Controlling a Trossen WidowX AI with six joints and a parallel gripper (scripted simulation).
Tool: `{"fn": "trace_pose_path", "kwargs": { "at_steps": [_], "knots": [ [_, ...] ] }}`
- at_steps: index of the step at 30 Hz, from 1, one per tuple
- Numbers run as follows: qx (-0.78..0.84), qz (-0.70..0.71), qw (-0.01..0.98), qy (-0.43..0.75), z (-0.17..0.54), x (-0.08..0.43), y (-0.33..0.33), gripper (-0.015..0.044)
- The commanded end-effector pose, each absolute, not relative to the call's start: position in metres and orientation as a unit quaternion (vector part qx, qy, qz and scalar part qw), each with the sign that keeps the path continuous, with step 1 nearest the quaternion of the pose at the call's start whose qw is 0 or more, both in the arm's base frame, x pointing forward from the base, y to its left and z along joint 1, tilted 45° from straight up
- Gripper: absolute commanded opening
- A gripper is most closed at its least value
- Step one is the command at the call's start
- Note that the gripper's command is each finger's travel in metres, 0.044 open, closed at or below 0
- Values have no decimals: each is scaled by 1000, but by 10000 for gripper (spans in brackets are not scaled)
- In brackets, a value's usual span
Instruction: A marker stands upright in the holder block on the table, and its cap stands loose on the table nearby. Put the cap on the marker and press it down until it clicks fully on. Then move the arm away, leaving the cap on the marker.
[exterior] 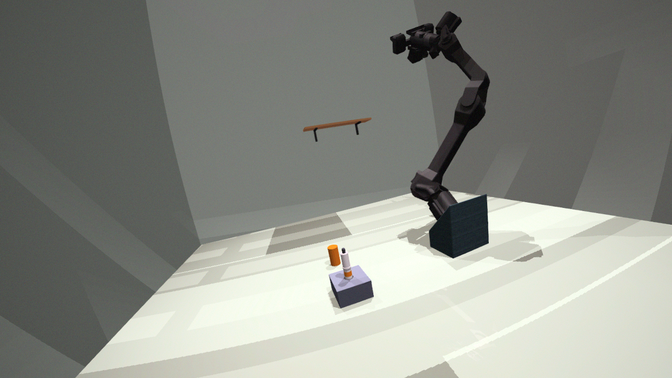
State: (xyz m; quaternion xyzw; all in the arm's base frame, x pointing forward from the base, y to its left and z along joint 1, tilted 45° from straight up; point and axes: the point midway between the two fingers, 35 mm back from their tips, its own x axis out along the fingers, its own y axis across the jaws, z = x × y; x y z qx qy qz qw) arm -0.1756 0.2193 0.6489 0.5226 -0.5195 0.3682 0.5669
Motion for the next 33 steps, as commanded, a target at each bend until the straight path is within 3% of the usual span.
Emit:
{"fn": "trace_pose_path", "kwargs": {
  "at_steps": [1,6,20,24,33],
  "knots": [
    [524,365,567,-520,650,-175,217,374],
    [550,276,581,-533,668,-142,148,243],
    [571,-24,693,-439,657,7,-24,243],
    [606,-22,690,-395,639,27,-31,243],
    [564,-160,763,-272,591,119,-82,243]
  ]
}}
